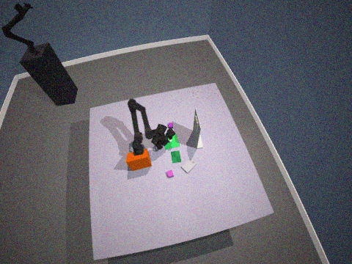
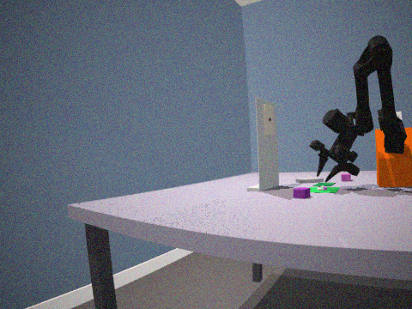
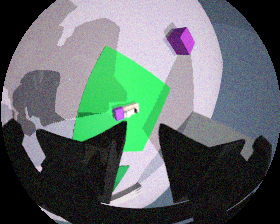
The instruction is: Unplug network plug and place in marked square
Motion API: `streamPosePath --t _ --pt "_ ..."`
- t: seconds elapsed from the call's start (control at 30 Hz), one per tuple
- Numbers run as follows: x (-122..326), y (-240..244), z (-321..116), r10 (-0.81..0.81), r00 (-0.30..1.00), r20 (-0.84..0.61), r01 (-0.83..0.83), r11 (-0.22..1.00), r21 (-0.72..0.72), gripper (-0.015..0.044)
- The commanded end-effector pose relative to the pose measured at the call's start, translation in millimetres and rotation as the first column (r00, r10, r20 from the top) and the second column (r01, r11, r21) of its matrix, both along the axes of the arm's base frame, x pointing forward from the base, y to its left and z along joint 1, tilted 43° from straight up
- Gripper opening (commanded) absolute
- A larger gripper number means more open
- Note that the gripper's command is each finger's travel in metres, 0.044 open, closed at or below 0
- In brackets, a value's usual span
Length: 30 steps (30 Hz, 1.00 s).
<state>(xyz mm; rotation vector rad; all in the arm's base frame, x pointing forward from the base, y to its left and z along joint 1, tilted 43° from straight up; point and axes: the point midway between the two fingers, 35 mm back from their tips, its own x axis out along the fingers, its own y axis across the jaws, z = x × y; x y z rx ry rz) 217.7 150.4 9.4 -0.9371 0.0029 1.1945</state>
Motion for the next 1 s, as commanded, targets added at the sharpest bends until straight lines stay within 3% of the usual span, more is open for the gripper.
streamPosePath --t 0.0,0.97 --pt "-2.3 -2.0 0.8 0.004 1.0 -0.001 -0.004 1.0 0.0 0.0156" --pt "4.6 -17.7 8.6 0.009 1.0 -0.005 -0.009 1.0 -0.019 0.0156"
